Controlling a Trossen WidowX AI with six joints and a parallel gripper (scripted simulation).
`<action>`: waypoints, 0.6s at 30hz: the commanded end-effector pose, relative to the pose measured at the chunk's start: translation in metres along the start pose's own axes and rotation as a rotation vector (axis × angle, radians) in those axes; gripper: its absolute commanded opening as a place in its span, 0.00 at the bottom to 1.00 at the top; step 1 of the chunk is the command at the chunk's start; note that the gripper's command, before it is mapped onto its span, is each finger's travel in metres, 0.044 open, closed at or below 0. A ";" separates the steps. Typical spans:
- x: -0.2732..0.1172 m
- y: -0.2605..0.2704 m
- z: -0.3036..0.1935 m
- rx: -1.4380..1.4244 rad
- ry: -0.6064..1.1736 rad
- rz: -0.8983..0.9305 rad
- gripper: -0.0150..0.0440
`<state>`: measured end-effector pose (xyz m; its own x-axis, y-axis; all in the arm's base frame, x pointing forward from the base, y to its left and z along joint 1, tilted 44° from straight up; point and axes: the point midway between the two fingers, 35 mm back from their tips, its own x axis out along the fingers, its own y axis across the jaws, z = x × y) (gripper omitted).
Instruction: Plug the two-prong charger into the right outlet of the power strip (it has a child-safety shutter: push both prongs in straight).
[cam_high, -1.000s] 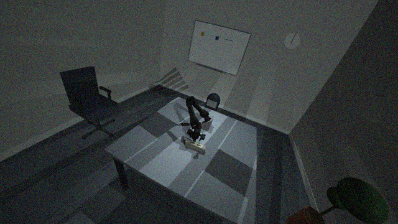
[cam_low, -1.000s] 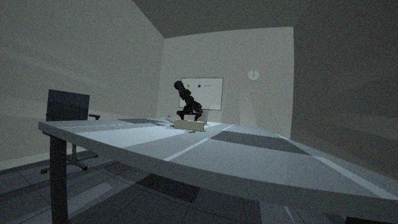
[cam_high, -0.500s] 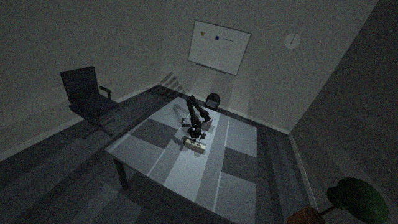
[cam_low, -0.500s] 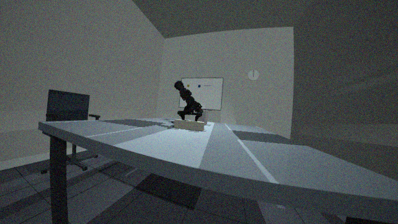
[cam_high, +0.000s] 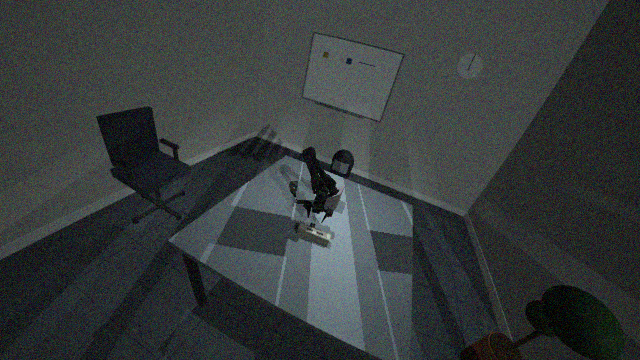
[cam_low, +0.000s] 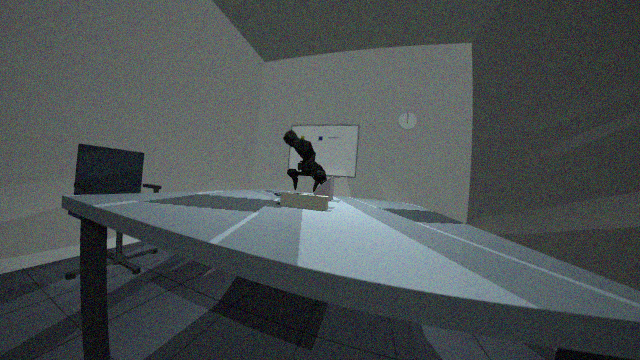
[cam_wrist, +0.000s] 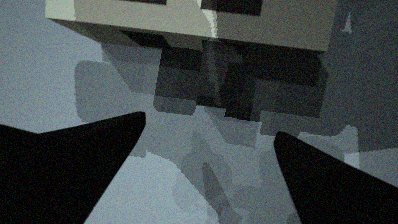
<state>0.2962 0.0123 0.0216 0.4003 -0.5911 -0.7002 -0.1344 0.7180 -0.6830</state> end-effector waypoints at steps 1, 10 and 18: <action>-0.025 -0.001 0.010 -0.005 -0.198 -0.007 1.00; -0.031 -0.001 0.012 -0.003 -0.242 -0.009 1.00; -0.031 -0.001 0.012 -0.003 -0.242 -0.009 1.00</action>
<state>0.2945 0.0342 0.0463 0.6047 -0.4913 -0.6269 -0.1299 0.7157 -0.6862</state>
